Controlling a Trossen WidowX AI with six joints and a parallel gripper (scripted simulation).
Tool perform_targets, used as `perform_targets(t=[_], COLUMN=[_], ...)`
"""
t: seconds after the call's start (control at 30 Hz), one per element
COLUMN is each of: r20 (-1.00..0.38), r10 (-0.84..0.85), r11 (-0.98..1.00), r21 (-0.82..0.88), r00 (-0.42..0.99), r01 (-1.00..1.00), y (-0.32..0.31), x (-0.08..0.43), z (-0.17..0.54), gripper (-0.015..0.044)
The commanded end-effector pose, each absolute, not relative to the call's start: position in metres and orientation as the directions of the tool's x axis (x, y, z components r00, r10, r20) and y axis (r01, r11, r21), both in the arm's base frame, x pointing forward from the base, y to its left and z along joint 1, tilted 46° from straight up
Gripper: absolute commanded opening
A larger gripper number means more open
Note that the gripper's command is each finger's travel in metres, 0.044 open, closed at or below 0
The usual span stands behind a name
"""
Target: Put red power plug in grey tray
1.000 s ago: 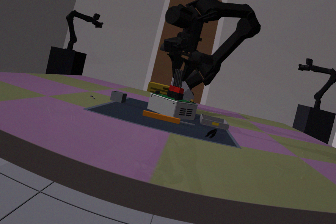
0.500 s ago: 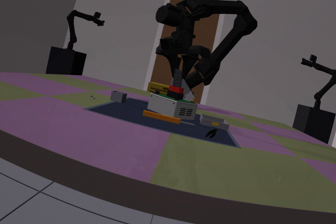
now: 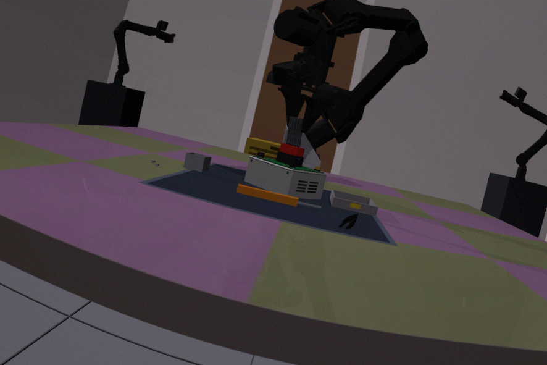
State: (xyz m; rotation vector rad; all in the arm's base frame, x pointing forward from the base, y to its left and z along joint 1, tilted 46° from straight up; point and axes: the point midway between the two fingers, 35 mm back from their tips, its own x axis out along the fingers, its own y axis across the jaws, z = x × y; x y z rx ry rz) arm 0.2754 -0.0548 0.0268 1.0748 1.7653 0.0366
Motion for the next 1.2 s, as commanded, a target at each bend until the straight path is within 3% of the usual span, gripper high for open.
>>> perform_targets(t=[0.0,0.43,0.7,1.17], r20=[-0.768,-0.619,-0.700,-0.700], r10=[0.637,0.779,0.714,0.714], r11=[0.624,0.431,0.532,0.532], r21=[0.457,0.645,0.556,0.556], r00=[-0.073,0.100,0.013,0.013], r01=[0.634,0.631,0.638,0.638], y=[-0.061,-0.076,-0.070,-0.069], x=[0.280,0.265,0.272,0.272], z=[0.038,0.027,0.034,0.033], gripper=[0.0000,0.0000,0.0000,0.0000])
